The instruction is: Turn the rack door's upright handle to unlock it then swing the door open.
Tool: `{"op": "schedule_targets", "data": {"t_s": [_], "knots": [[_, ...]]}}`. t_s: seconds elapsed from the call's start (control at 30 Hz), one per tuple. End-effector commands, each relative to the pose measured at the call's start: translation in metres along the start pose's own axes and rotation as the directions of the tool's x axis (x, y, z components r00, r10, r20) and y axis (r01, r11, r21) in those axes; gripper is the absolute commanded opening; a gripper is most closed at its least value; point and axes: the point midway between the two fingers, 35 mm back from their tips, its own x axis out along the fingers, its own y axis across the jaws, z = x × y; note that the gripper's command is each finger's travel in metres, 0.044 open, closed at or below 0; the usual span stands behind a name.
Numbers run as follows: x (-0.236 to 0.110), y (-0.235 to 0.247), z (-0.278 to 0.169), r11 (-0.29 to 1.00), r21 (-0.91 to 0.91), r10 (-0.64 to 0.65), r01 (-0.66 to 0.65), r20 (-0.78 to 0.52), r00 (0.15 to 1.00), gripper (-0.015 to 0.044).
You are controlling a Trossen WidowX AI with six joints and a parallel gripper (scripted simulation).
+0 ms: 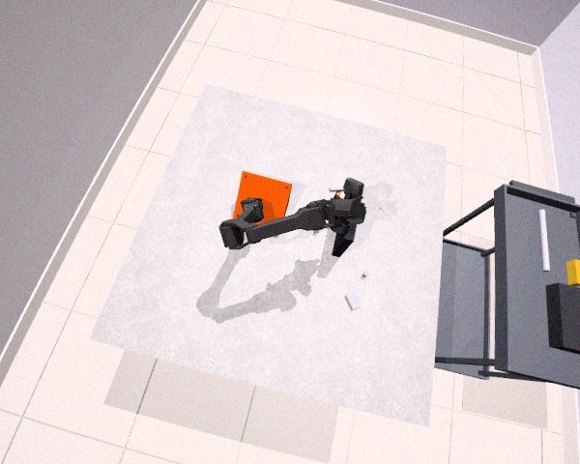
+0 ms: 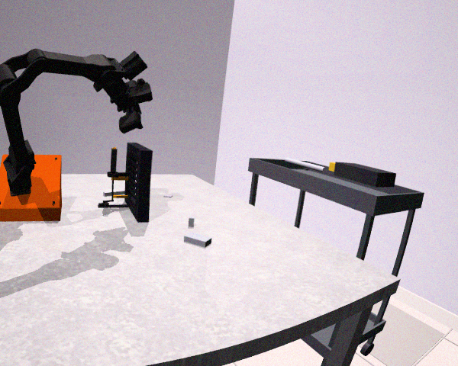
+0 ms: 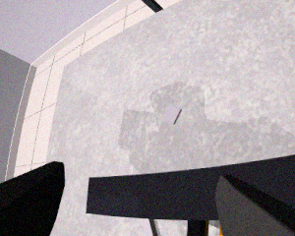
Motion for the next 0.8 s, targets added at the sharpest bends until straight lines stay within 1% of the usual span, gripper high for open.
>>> {"op": "schedule_targets", "data": {"t_s": [0.0, 0.37, 0.77], "knots": [[0.010, 0.005, -0.009, 0.999, -0.003, -0.051, 0.051, -0.072, 0.996, 0.0288], [0.031, 0.013, -0.040, 0.976, -0.062, -0.217, 0.208, -0.250, 0.944, 0.0288], [0.045, 0.020, -0.071, 0.908, -0.188, -0.418, 0.374, -0.370, 0.830, 0.0288]]}}
